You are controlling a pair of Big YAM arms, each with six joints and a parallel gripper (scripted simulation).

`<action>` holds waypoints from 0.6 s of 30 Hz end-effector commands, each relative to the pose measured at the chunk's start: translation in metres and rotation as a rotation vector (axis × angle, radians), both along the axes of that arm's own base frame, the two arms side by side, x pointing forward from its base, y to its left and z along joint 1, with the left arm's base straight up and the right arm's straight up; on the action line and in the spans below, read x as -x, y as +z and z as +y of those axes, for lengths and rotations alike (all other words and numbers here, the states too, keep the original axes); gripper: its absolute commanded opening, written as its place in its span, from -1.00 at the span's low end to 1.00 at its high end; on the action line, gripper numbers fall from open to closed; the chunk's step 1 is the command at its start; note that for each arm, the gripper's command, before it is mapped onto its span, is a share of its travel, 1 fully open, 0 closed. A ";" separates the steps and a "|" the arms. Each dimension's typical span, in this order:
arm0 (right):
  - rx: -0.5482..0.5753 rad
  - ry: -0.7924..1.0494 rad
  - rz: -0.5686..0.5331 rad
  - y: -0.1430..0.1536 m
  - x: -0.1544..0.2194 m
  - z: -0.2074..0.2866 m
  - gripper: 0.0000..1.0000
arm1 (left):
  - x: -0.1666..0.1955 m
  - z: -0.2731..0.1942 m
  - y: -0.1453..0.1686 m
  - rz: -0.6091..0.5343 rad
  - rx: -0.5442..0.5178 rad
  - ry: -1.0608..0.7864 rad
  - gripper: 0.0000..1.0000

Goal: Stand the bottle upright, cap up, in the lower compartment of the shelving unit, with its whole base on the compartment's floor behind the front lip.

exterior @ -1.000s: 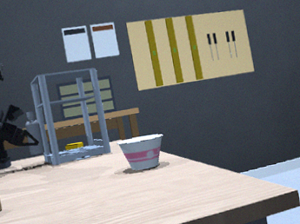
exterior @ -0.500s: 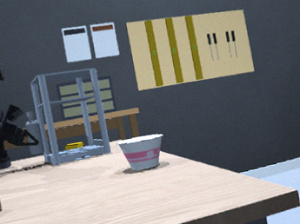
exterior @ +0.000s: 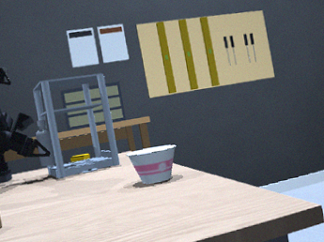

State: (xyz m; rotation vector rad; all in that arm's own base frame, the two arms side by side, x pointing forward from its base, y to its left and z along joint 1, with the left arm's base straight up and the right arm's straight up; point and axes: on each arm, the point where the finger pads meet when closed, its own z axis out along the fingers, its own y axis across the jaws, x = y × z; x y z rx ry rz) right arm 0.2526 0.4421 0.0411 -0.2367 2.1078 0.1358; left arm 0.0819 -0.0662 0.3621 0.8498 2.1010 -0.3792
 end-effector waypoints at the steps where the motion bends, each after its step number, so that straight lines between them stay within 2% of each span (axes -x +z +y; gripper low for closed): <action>1: -0.072 -0.005 -0.034 0.025 -0.028 0.030 0.02 | -0.011 0.004 0.031 -0.027 0.088 0.079 1.00; 18: -0.064 -0.004 -0.040 0.026 -0.065 0.033 0.02 | -0.023 0.012 0.038 -0.059 0.113 0.176 1.00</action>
